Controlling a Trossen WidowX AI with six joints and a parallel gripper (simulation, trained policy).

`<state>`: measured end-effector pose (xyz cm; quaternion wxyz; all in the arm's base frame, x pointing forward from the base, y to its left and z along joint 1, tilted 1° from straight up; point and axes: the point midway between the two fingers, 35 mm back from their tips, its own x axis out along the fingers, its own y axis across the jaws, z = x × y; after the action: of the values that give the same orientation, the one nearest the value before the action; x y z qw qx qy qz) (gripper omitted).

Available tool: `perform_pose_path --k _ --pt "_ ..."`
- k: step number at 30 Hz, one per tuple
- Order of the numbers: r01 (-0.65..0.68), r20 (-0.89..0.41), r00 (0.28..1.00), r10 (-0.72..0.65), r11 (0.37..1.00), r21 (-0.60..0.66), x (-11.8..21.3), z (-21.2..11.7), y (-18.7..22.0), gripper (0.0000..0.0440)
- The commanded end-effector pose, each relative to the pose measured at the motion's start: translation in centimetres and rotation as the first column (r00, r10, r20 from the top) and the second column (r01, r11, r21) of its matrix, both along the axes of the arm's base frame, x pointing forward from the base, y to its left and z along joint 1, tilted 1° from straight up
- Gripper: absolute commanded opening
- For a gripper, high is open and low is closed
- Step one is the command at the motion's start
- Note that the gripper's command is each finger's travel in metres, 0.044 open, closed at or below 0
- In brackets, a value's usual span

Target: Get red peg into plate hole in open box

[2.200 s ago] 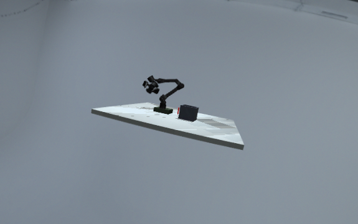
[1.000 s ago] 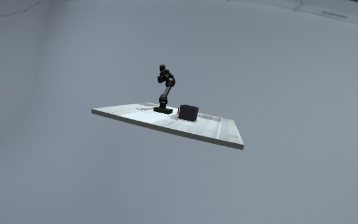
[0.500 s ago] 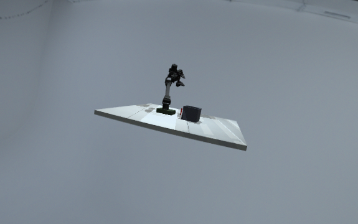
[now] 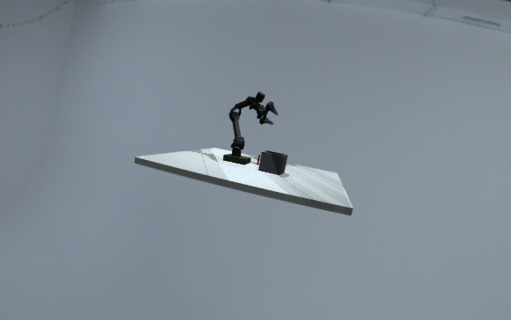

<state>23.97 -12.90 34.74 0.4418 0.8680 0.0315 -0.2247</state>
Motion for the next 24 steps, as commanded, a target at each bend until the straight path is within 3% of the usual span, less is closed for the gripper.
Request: perform_pose_path --k 1,12,24 --pt "-0.042 -0.022 0.999 0.042 0.999 0.022 1.0 -0.4 1.1 0.0440" --pt "-0.216 -0.100 0.969 0.225 0.972 0.094 3.5 -1.9 6.9 0.0440" --pt "-0.352 -0.219 0.896 0.386 0.918 0.181 4.1 -4.8 12.8 0.0439"
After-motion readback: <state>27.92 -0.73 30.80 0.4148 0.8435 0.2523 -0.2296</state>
